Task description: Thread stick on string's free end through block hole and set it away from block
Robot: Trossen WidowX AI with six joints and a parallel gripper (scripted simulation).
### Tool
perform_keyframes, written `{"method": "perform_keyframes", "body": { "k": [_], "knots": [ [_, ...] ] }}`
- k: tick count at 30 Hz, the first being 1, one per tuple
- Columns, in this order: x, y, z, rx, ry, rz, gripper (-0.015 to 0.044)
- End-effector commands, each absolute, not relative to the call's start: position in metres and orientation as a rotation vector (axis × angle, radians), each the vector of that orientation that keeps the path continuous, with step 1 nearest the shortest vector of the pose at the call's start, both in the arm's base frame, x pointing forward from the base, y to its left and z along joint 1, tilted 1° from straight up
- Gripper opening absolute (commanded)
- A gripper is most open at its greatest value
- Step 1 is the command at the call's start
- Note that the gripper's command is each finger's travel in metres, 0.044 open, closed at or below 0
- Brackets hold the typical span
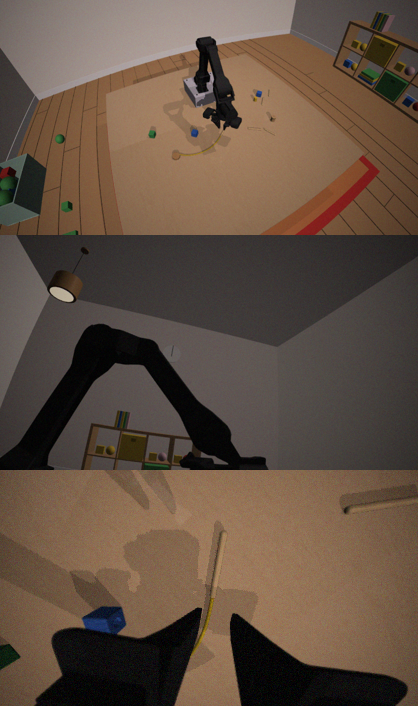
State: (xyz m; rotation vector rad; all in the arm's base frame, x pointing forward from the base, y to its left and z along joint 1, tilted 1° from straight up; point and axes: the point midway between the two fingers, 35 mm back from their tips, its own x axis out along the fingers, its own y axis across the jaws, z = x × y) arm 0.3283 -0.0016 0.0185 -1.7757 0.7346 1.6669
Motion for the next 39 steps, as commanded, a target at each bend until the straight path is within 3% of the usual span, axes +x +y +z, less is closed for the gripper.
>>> {"method": "perform_keyframes", "body": {
  "k": [1,39],
  "knots": [
    [0.327,-0.002,0.008,-1.771,0.74,1.68,0.0123],
    [0.328,-0.002,-0.036,-1.771,0.741,1.681,0.0123]
  ]
}}
